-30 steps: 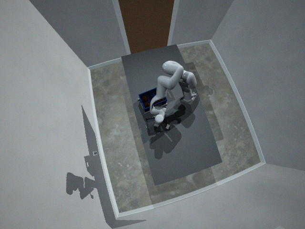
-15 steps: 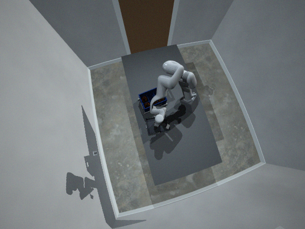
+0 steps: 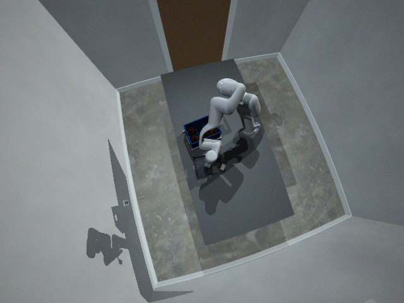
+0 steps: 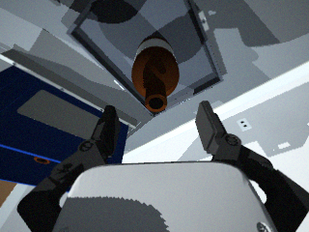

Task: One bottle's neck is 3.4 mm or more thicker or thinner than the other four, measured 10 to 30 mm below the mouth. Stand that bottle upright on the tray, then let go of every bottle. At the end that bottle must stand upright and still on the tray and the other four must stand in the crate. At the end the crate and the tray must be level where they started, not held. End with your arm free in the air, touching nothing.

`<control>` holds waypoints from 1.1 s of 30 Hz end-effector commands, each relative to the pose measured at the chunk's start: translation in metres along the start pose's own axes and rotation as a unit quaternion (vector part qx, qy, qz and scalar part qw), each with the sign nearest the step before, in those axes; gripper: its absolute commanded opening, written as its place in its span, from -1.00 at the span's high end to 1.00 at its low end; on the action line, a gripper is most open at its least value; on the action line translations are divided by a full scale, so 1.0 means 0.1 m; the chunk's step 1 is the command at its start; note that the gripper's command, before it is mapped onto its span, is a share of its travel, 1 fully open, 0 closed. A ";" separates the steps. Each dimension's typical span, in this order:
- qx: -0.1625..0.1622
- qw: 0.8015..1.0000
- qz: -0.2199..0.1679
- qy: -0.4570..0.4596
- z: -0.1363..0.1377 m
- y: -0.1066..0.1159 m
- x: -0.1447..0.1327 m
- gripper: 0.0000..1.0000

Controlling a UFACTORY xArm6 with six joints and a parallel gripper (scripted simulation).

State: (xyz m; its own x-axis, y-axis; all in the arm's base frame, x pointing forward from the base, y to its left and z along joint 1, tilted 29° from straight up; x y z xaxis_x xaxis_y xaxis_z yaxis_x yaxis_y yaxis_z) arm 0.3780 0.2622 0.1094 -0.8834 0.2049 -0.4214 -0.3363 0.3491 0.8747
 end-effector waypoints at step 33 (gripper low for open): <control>-0.002 1.000 -0.001 0.000 0.01 0.57 -0.01 -1.00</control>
State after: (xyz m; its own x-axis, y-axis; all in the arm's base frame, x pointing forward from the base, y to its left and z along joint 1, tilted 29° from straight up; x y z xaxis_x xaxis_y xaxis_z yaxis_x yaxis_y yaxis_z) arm 0.3595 0.2812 0.1575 -0.8833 0.2049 -0.4216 -0.3363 0.3495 0.8745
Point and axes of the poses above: the point where the finger pads meet when closed, its own y axis back along the fingers, its own z axis across the jaws, x = y × z, the point moved 2 cm from there along y, back along the fingers, and after that the axes turned 15 degrees about y, right-handed, at the moved point
